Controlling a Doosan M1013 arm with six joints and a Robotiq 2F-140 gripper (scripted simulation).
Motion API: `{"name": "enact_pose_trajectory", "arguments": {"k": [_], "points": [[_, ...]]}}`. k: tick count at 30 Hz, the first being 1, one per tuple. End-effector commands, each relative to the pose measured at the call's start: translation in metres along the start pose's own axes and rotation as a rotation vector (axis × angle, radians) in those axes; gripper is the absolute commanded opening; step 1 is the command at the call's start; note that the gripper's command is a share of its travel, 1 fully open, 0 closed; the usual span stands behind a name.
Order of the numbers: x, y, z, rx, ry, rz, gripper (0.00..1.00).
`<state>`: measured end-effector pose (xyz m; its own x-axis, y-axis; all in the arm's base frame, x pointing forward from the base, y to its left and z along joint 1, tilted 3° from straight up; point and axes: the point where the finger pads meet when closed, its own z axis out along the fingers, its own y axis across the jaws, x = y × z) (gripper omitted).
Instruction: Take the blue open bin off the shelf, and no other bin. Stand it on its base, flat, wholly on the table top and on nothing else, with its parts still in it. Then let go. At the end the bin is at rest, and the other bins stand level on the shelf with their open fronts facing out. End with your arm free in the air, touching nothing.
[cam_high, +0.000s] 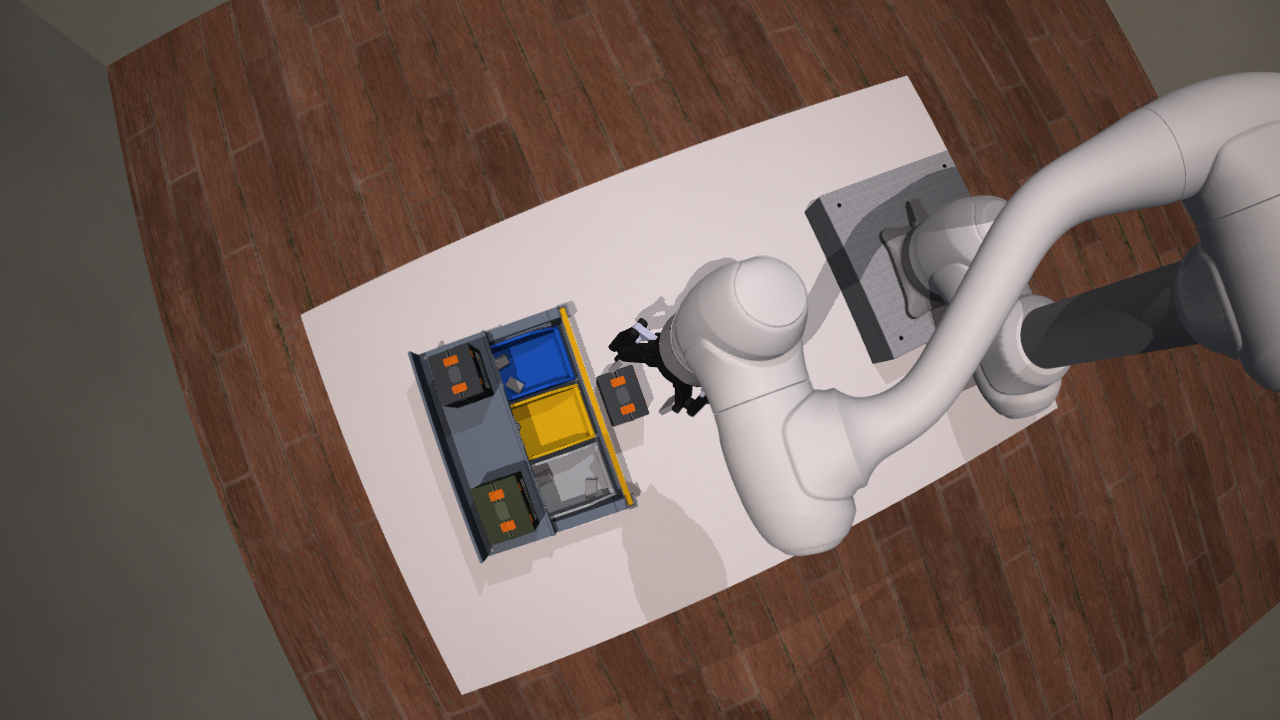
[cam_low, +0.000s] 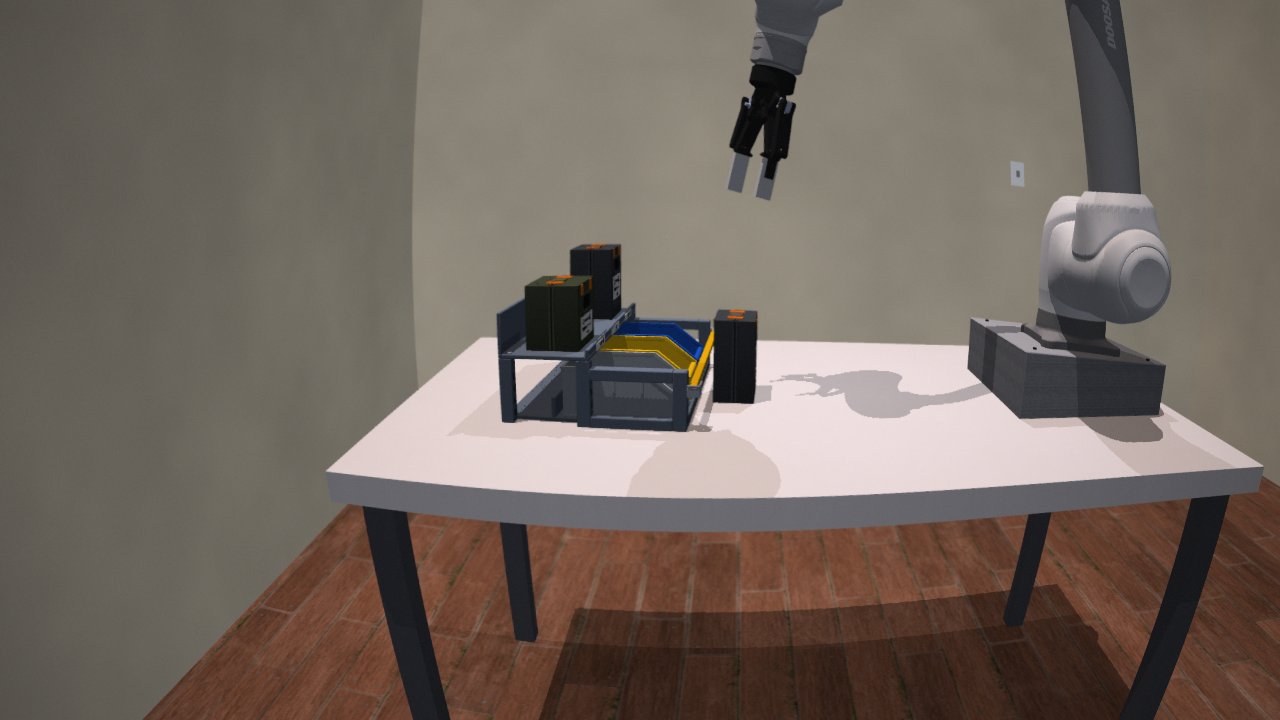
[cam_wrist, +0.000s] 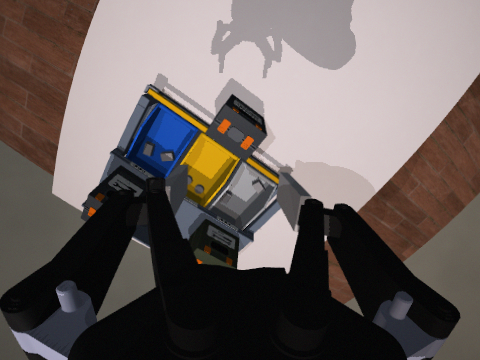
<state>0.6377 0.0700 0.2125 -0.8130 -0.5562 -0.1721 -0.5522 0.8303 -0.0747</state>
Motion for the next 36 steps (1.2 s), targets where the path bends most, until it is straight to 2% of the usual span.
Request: {"name": "enact_pose_trajectory", "arguments": {"k": [1, 9, 14, 26, 31, 36], "points": [[0.0000, -0.0002, -0.0002, -0.006, 0.005, -0.030, 0.57], [0.0000, -0.0002, -0.0002, -0.006, 0.005, -0.030, 0.57], [-0.0001, -0.0002, -0.0002, -0.053, 0.048, -0.282, 0.57], [-0.0001, -0.0002, -0.0002, -0.053, 0.048, -0.282, 0.57], [-0.0001, -0.0001, -0.0002, -0.100, 0.091, -0.534, 0.57], [-0.0001, -0.0001, -0.0002, -0.100, 0.091, -0.534, 0.57]]}}
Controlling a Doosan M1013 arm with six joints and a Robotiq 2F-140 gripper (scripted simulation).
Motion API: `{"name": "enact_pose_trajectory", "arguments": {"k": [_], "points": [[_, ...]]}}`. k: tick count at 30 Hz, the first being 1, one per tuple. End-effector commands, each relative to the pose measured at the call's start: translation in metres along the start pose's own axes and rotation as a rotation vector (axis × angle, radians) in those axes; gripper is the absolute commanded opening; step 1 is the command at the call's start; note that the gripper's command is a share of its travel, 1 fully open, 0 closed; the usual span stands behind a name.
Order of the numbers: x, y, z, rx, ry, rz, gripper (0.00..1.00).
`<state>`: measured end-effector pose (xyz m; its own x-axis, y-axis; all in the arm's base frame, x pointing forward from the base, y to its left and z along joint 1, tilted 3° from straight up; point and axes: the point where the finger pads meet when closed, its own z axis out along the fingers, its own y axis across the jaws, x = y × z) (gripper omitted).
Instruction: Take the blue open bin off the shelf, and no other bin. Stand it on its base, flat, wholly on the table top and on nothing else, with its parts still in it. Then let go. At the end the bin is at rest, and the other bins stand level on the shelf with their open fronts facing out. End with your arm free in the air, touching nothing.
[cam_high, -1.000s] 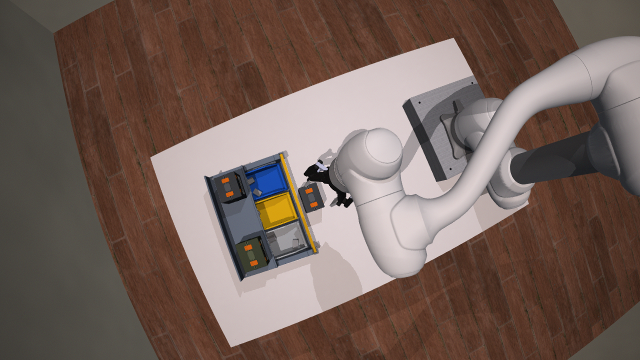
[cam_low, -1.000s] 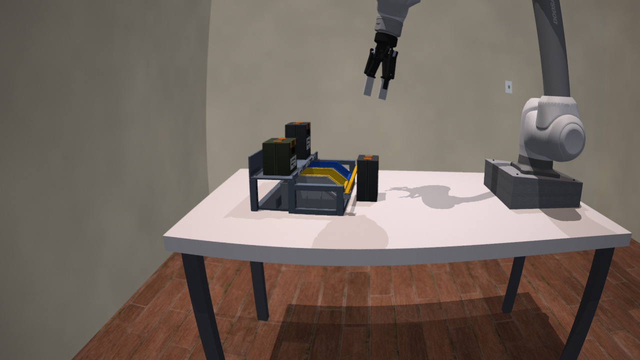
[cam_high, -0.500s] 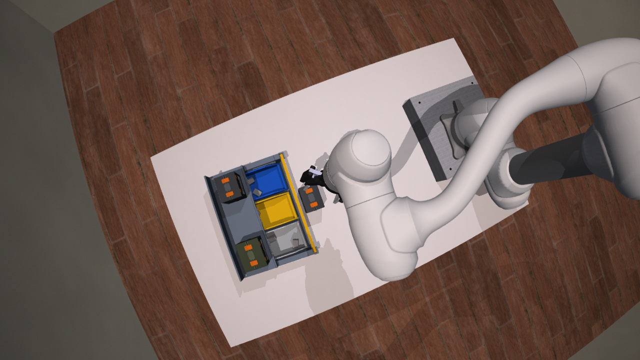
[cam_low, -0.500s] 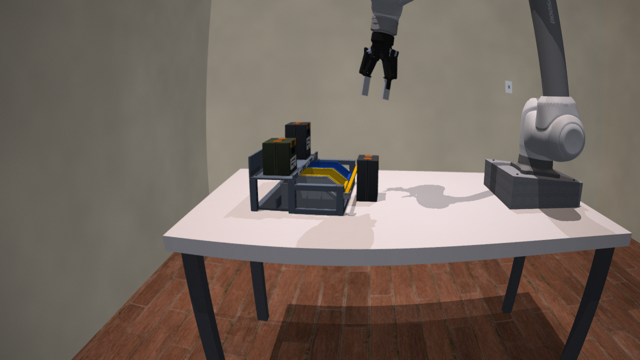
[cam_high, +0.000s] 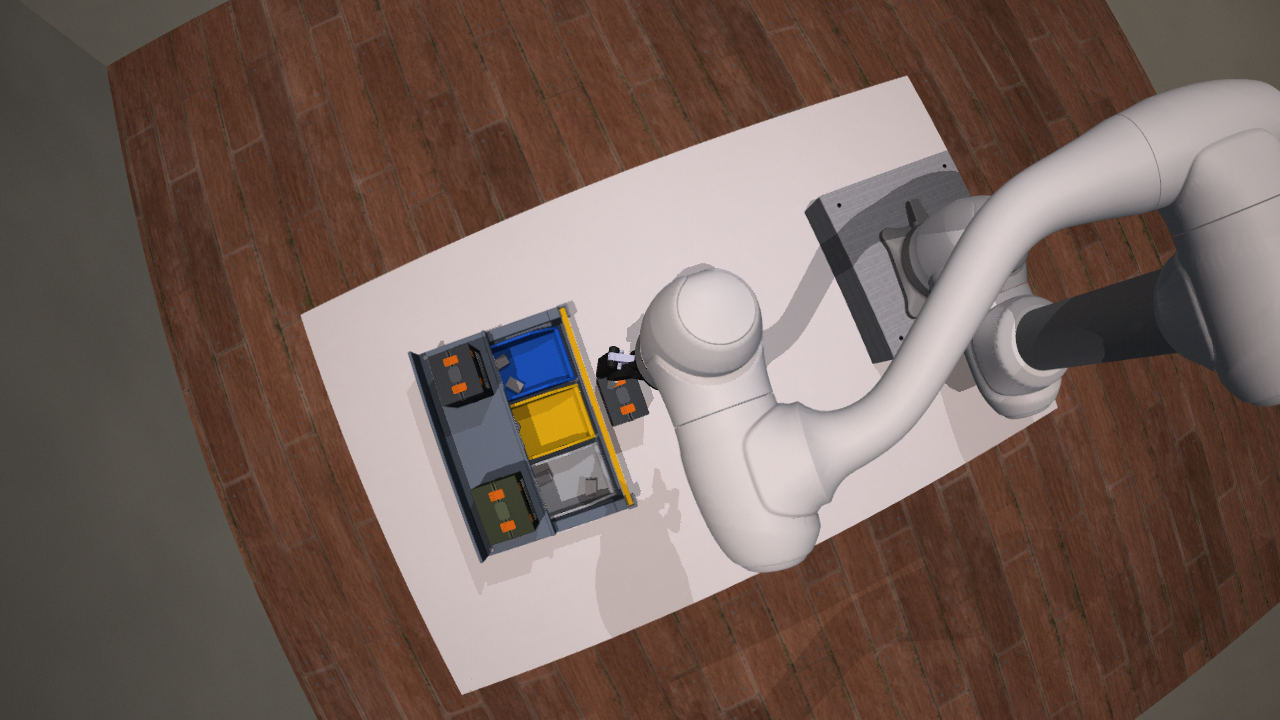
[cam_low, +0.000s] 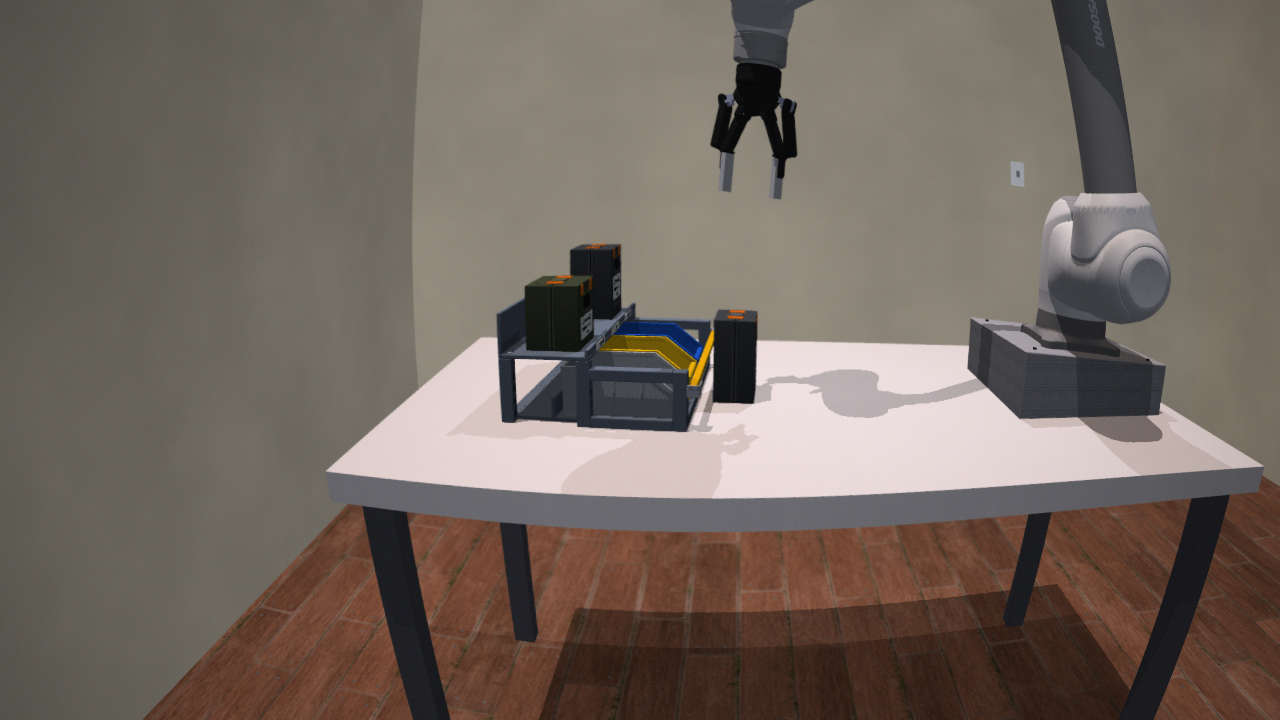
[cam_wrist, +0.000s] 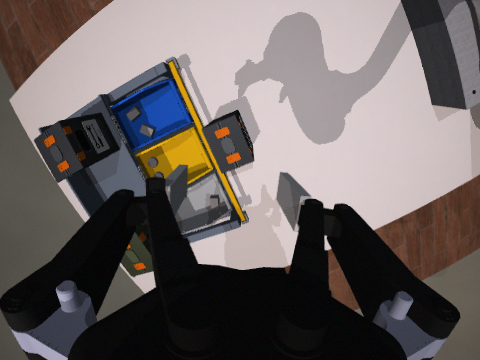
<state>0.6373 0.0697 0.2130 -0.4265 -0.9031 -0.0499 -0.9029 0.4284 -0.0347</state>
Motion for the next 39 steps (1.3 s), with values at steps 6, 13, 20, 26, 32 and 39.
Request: {"name": "enact_pose_trajectory", "arguments": {"k": [6, 13, 20, 26, 32, 39], "points": [[-0.0005, -0.0003, 0.0003, -0.001, 0.000, -0.001, 0.57], [-0.0005, -0.0003, 0.0003, -0.048, 0.044, -0.253, 0.57], [-0.0005, -0.0003, 0.0003, -0.048, 0.044, -0.253, 0.57], [-0.0005, -0.0003, 0.0003, -0.065, 0.059, -0.345, 0.57], [-0.0005, -0.0003, 0.0003, -0.090, 0.083, -0.483, 0.57], [-0.0005, -0.0003, 0.0003, -0.090, 0.083, -0.483, 0.57]]}}
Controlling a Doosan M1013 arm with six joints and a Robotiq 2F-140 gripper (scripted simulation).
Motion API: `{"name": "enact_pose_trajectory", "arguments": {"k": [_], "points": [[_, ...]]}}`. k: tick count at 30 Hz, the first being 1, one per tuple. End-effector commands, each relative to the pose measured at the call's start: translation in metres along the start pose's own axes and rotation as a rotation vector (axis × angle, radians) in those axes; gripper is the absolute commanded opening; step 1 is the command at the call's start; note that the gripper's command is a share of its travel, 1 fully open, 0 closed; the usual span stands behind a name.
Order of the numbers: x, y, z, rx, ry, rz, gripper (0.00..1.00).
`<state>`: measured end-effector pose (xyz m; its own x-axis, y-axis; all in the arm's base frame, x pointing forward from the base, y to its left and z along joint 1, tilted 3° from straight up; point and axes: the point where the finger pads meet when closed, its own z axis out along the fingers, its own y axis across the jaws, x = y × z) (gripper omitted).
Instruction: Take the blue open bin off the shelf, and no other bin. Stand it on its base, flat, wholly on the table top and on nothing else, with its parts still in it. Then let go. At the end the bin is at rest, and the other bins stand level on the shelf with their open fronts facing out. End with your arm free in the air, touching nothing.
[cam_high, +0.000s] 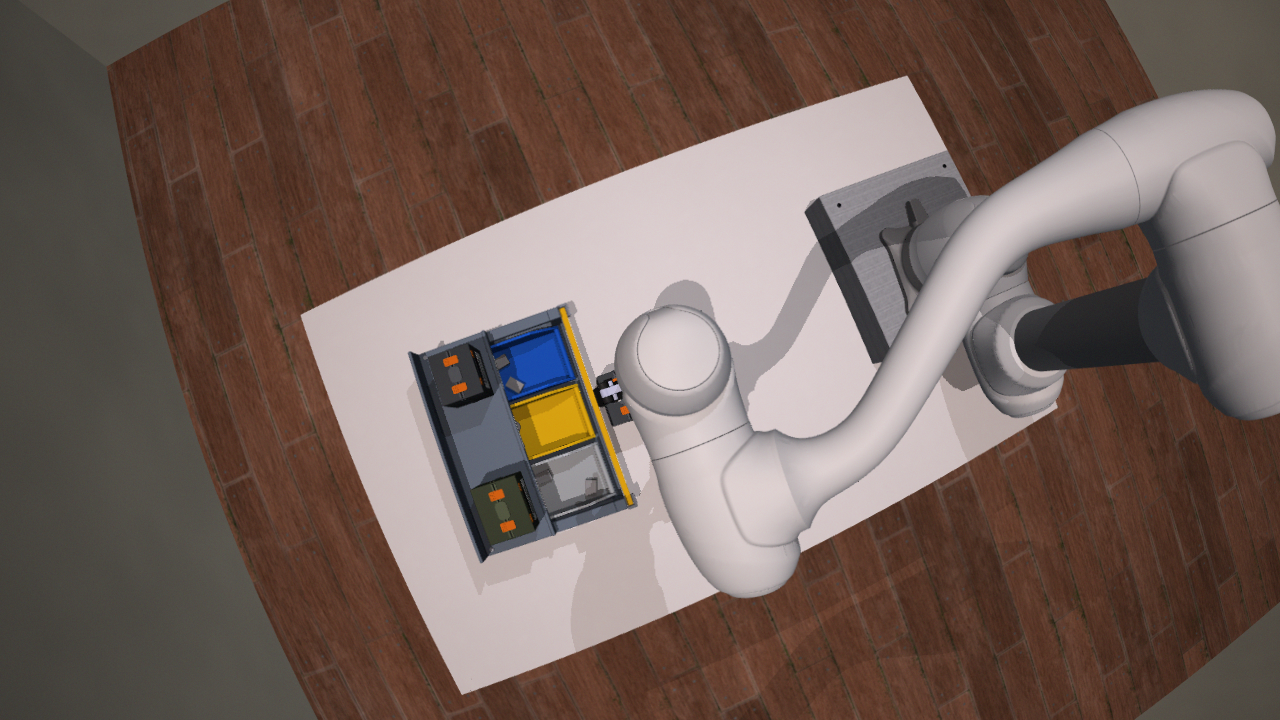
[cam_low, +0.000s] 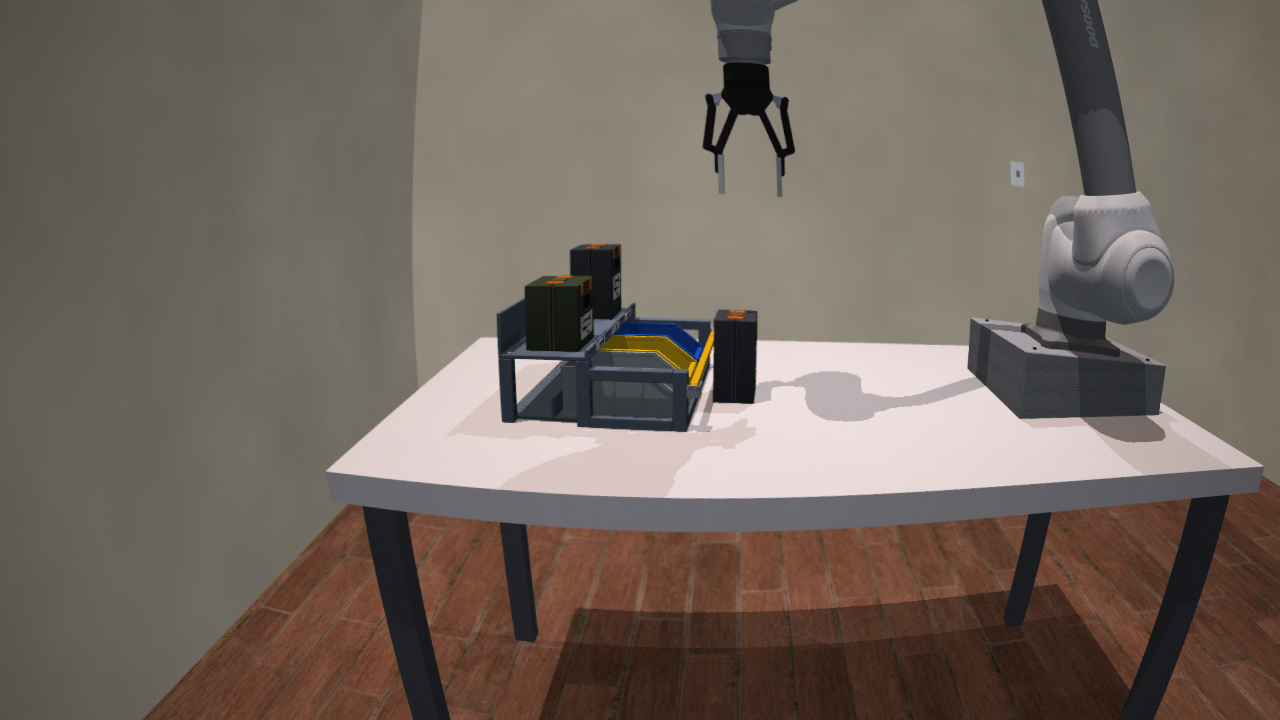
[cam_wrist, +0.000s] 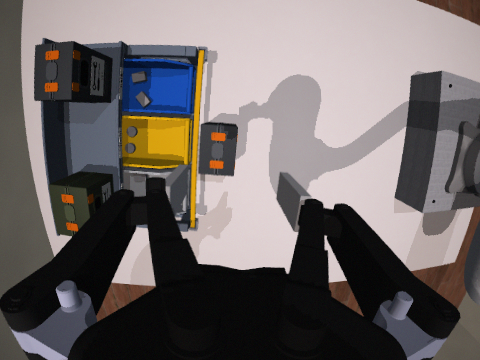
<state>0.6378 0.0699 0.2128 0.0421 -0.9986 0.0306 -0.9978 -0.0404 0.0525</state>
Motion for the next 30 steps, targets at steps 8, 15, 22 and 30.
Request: {"name": "enact_pose_trajectory", "arguments": {"k": [8, 15, 22, 30], "points": [[-0.002, -0.037, 0.000, 0.000, 0.000, 0.000, 0.57], [-0.002, -0.037, 0.000, 0.000, 0.000, 0.000, 0.57], [-0.002, -0.033, 0.000, 0.000, 0.000, 0.000, 0.57], [-0.002, -0.031, 0.000, 0.000, 0.000, 0.000, 0.57]]}}
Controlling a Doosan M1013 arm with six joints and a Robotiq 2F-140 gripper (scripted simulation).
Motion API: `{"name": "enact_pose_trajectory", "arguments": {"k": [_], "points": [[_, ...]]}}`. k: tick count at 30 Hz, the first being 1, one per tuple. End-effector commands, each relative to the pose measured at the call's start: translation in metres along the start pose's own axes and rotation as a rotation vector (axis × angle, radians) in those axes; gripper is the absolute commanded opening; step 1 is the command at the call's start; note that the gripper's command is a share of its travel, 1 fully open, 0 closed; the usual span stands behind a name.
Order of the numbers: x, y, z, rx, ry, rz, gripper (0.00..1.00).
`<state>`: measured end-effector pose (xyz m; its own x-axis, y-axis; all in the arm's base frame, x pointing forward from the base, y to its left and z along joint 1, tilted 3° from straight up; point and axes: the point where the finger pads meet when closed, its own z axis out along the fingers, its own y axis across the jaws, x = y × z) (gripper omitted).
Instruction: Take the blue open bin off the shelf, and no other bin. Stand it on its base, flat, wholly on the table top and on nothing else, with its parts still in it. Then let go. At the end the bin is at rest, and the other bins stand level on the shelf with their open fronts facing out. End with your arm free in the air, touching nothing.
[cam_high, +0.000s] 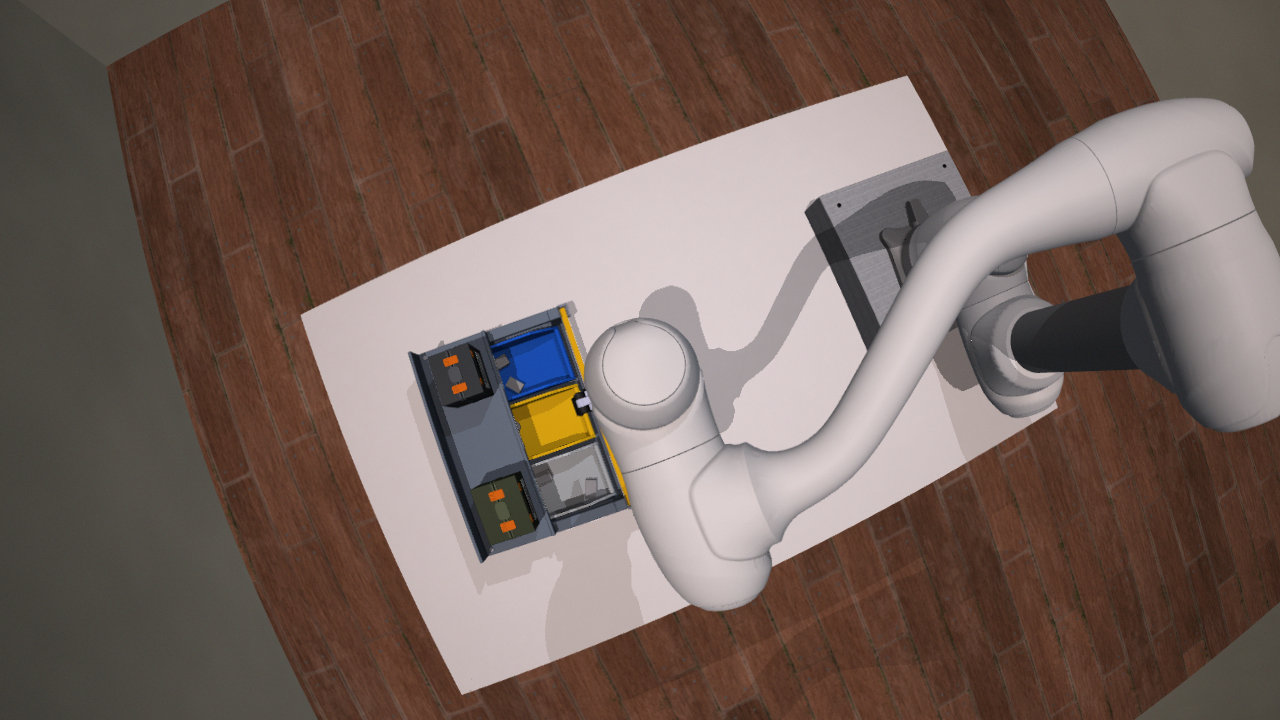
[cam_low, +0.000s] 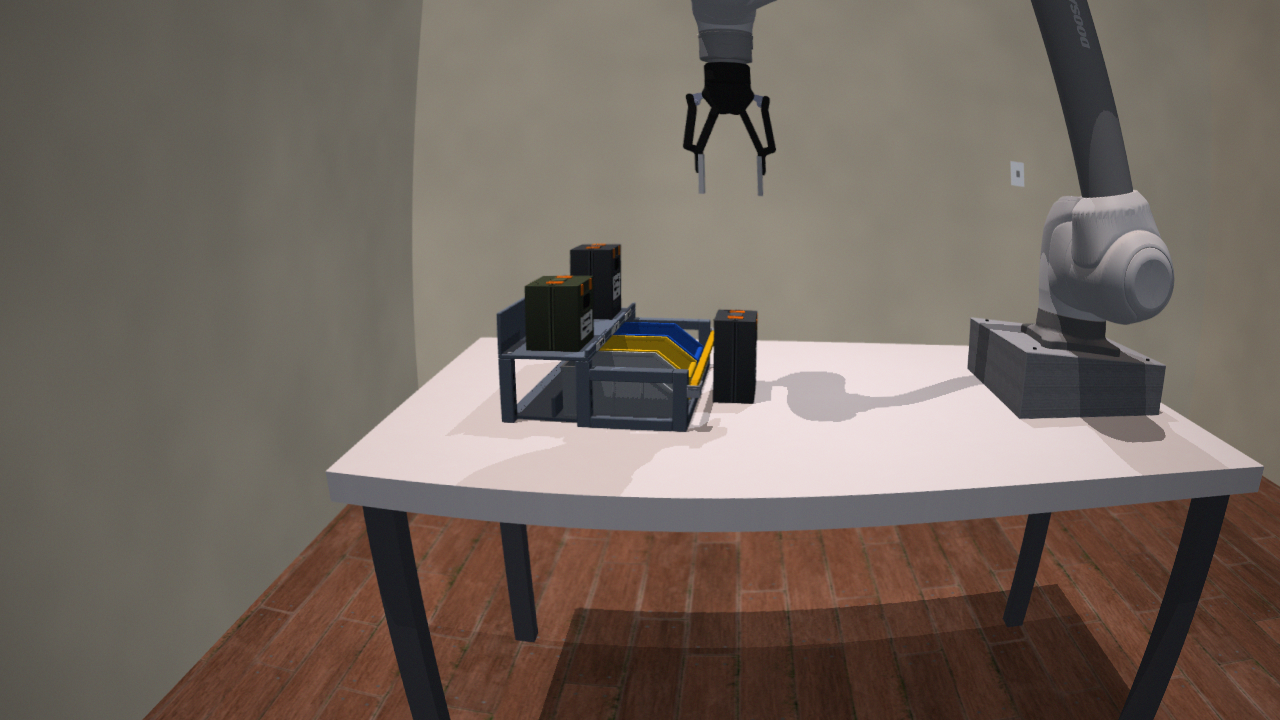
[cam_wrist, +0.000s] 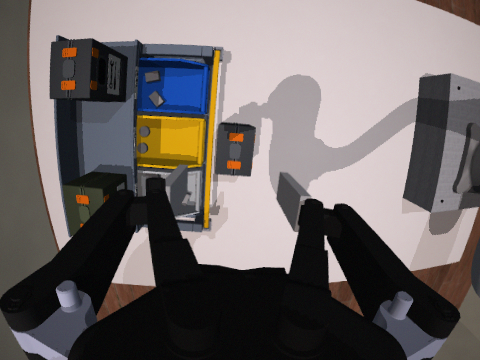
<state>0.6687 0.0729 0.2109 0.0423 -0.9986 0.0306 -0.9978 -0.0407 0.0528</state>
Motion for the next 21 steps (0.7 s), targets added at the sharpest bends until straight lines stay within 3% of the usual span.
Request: {"name": "enact_pose_trajectory", "arguments": {"k": [1, 21], "points": [[0.0000, 0.0001, -0.0002, 0.000, 0.000, 0.000, 0.57], [0.0002, 0.0032, -0.0003, 0.000, 0.000, 0.000, 0.57]]}}
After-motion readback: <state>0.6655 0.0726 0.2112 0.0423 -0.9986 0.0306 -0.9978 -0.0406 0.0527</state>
